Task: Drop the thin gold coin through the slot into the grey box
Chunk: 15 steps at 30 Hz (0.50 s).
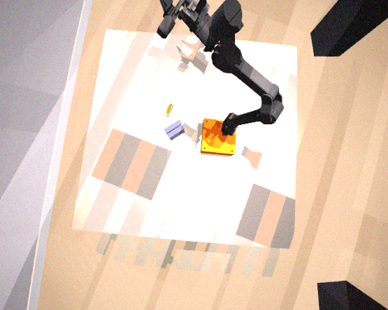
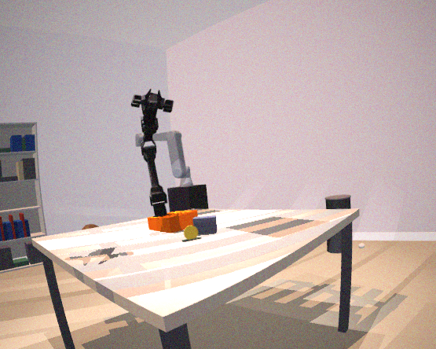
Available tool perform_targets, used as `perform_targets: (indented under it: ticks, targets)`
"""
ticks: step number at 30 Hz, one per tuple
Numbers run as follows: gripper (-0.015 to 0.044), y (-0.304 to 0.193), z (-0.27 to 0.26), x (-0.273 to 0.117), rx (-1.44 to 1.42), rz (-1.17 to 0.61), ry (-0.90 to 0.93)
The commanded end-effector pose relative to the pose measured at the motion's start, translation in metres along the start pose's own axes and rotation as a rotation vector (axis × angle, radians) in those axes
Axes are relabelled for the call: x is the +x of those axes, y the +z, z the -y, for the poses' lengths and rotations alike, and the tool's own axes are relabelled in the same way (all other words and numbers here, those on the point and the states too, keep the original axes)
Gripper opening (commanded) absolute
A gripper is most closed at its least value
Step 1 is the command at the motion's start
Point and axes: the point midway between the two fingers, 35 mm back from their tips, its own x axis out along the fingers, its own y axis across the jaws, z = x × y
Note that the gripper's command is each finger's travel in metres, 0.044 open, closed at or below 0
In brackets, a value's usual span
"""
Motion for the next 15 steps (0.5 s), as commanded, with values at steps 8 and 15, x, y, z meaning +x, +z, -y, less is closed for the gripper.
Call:
perform_targets:
  ticks: [8,15]
  targets:
    - [0.0161,-0.122,-0.061,0.016,-0.167,-0.392,0.214]
    - [0.0161,-0.221,-0.12,-0.011,-0.362,-0.713,0.509]
